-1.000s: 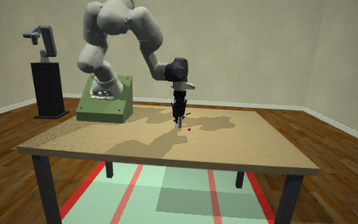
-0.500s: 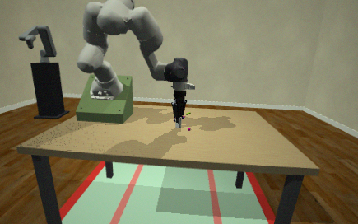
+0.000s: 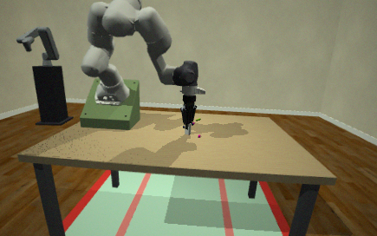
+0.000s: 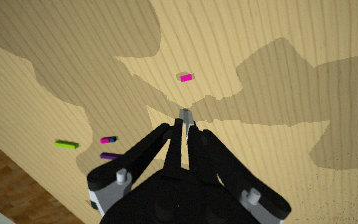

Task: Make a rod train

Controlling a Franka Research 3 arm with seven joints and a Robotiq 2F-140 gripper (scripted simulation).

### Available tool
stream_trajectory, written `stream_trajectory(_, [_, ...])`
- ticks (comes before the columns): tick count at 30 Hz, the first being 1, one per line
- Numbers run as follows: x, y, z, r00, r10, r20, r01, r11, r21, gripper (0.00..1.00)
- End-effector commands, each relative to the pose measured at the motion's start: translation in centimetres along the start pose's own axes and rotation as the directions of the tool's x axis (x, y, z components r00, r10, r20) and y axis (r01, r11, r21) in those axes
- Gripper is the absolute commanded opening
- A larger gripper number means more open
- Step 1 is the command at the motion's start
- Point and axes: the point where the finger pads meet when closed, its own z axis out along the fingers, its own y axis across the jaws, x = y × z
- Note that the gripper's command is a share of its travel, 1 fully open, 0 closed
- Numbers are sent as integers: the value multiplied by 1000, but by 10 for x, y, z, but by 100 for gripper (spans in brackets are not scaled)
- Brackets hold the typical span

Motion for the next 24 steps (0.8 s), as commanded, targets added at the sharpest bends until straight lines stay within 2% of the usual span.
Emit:
stream_trajectory(1, [1, 0, 1, 1000, 4, -1, -4, 1000, 2, 3])
stream_trajectory(16, [1, 0, 0, 1000, 4, -1, -4, 1000, 2, 3])
stream_trajectory(19, [1, 0, -5, 1000, 4, -1, -4, 1000, 2, 3])
stream_trajectory(22, [1, 0, -19, 1000, 4, -1, -4, 1000, 2, 3])
stream_trajectory(24, [1, 0, -19, 1000, 4, -1, -4, 1000, 2, 3])
